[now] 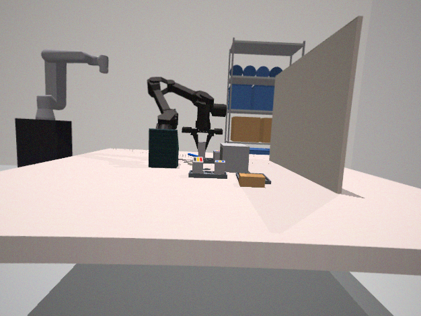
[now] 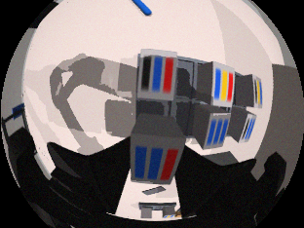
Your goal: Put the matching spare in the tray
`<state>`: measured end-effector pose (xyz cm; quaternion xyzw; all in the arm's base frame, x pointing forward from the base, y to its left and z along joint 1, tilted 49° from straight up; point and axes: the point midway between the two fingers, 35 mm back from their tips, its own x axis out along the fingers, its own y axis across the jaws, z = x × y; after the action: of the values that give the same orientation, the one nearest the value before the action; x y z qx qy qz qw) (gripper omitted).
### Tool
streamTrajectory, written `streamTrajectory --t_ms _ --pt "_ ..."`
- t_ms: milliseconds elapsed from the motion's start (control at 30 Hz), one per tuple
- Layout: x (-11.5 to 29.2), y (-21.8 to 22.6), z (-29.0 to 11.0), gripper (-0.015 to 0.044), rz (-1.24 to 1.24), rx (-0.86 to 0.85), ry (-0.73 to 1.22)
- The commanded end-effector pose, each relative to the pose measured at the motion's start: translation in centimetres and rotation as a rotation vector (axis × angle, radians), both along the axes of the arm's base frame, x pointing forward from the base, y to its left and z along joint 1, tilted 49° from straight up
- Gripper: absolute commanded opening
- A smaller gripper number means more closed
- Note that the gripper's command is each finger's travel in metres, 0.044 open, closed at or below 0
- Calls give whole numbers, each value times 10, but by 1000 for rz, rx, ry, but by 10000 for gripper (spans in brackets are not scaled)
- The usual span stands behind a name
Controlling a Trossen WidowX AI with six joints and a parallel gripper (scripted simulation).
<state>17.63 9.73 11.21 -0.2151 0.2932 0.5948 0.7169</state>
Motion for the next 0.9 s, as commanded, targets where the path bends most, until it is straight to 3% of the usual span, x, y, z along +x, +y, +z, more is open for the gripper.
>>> streamTrajectory --t_ms 0,867 --pt "-1 -10 11 0 -2 6 -4" --pt "-12 -61 51 0 -15 -8 -30"
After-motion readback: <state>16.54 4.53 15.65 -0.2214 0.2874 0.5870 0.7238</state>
